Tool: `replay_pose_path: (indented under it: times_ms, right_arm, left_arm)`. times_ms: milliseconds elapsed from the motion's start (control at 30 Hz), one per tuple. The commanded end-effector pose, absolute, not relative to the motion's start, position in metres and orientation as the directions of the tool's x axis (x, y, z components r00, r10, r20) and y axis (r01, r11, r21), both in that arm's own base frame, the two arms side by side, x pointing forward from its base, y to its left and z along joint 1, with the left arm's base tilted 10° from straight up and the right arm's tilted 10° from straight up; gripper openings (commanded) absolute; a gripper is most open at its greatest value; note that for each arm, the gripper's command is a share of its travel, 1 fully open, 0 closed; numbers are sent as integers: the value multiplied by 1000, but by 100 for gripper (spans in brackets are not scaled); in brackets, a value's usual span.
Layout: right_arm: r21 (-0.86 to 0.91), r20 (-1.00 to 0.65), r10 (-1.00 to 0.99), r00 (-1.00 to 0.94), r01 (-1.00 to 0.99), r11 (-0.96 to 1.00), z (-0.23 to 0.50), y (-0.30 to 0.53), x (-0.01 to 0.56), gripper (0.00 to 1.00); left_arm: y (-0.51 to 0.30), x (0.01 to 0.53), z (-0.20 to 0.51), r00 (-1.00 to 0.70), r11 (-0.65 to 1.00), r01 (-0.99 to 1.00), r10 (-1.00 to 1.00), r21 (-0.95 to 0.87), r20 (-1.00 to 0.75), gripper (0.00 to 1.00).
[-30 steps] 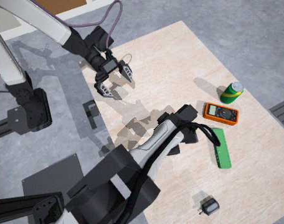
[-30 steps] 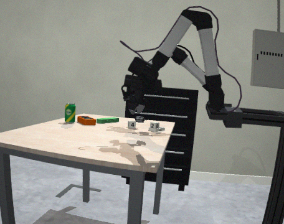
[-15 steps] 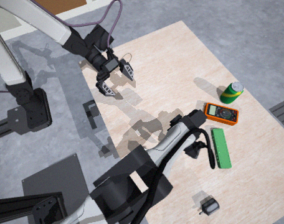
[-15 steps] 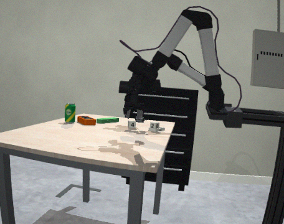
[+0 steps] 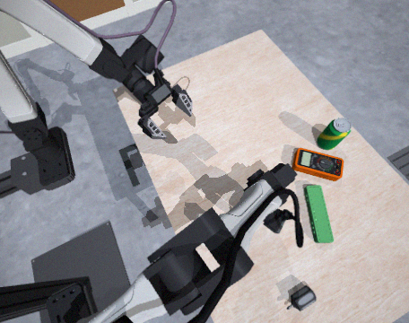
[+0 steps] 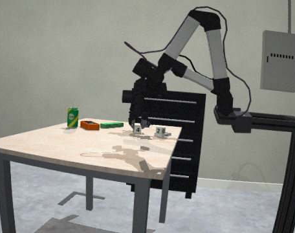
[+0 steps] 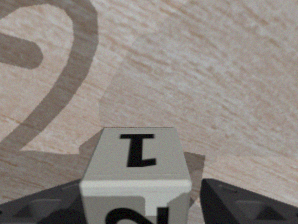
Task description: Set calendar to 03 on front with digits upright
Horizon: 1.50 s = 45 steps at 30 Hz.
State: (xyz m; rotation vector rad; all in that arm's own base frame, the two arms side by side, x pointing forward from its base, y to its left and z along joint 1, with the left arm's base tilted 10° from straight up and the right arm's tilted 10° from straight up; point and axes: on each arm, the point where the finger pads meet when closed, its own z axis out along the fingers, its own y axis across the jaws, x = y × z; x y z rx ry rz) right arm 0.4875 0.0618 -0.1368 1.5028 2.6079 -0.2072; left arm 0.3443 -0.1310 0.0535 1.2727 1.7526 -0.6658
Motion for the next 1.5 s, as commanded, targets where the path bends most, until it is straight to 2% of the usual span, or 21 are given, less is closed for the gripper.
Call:
replay_pose_path:
  times_ms: [0,67,133,233,433,1000,1167,1200,1233,1467]
  right_arm:
    - [-40,-174,858,-484,874,485,-143,61,497,56]
    - [-51,-171,855,-489,871,488,-142,63,497,61]
    - [-52,-170,856,-488,872,486,-146,62,501,63]
    - [-19,-182,858,-480,874,485,-133,61,507,56]
    - [-6,-185,856,-482,872,490,-129,67,504,51]
    - [22,-189,859,-476,873,488,-116,65,516,51]
    - [-19,-175,858,-483,873,488,-132,62,507,51]
    - [-11,-173,856,-487,870,492,-132,63,508,62]
    - [15,-177,854,-489,866,499,-123,66,514,65]
    - [74,-172,832,-527,836,544,-97,89,522,65]
  left_arm:
    - [-131,347,57,-111,343,937,488,73,-866,100]
    - [-131,347,57,-111,343,937,488,73,-866,100]
    - [-131,347,57,-111,343,937,488,73,-866,100]
    - [-131,347,57,-111,343,937,488,73,-866,100]
    - [-131,347,57,-111,343,937,488,73,-866,100]
    - [-131,347,57,-111,343,937,488,73,-866,100]
    - [-131,347,57,-111,343,937,488,73,-866,100]
    - [-131,347,57,-111,343,937,488,73,-866,100]
    - [-130,350,59,-108,346,935,490,79,-865,100]
    - [-132,349,64,-90,326,942,476,80,-875,100]
